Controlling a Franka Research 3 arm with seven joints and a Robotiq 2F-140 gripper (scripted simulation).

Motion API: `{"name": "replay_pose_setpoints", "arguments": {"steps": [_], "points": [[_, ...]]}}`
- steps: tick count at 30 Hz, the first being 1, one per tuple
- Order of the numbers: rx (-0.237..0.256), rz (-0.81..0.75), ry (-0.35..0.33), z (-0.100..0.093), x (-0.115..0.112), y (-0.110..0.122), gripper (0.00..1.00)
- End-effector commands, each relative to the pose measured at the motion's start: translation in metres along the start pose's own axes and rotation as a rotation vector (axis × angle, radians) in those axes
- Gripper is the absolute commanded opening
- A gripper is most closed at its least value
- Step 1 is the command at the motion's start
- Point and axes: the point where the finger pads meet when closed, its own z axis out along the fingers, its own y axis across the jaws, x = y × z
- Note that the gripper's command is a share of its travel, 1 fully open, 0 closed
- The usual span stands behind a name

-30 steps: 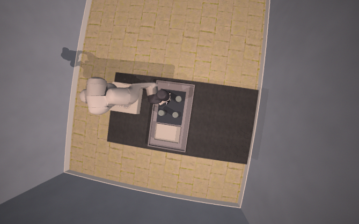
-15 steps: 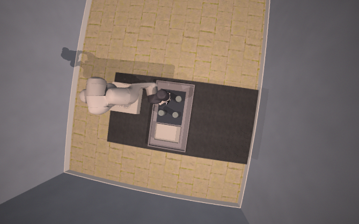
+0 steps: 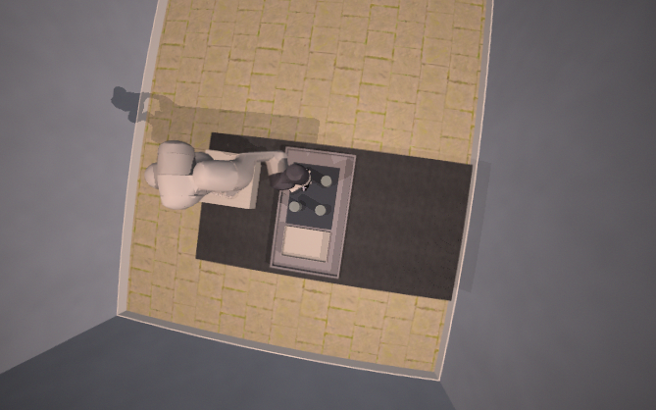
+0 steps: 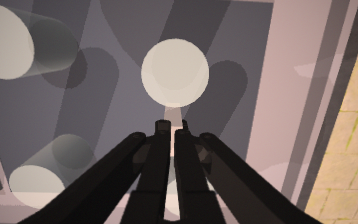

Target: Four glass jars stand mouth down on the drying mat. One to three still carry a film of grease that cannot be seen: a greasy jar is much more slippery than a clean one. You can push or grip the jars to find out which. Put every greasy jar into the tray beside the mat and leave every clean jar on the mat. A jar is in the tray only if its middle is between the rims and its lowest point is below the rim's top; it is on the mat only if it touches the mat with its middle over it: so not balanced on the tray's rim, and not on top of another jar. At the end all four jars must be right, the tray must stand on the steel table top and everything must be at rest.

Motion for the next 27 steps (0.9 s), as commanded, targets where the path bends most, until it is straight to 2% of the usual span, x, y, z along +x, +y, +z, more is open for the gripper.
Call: {"name": "replay_pose_setpoints", "arguments": {"steps": [1, 27], "points": [[-0.002, 0.003, -0.005, -0.0013, -0.0006, 0.0015, 0.00], [-0.002, 0.003, -0.005, -0.0028, 0.0024, 0.0015, 0.00]]}}
